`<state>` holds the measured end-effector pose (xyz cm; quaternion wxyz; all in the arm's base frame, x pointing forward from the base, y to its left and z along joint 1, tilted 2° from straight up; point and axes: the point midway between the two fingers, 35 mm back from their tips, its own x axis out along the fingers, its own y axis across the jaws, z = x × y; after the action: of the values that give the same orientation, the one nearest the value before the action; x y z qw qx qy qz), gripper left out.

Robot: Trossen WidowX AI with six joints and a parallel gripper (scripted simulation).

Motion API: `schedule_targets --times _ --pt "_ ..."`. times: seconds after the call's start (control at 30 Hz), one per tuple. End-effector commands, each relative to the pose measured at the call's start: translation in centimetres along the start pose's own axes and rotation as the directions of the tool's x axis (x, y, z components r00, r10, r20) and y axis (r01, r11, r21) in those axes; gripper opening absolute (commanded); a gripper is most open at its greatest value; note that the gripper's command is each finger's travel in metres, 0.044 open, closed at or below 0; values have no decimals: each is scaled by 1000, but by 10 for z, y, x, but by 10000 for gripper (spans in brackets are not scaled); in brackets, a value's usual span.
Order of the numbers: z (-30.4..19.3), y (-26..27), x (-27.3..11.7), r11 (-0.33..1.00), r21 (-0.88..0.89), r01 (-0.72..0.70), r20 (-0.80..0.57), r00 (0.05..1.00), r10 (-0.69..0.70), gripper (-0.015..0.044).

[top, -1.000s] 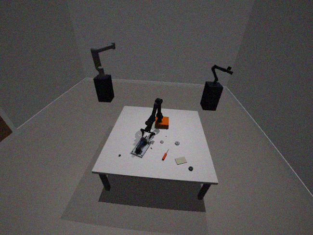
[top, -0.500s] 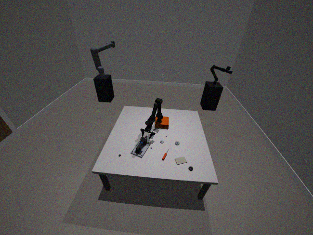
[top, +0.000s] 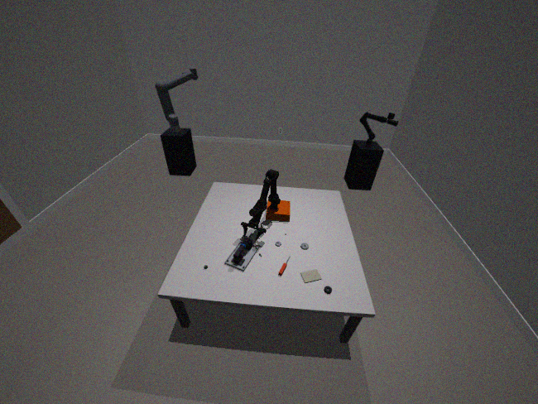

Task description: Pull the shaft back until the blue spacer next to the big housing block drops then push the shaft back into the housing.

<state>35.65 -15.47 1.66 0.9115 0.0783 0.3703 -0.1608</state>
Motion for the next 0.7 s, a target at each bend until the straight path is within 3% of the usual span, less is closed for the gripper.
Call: schedule_targets --times 0.0,0.67 --pt "0 -1 7 1000 3 4 0 1000 -4 440" --pt "0 -1 11 1000 3 4 0 1000 -4 440"
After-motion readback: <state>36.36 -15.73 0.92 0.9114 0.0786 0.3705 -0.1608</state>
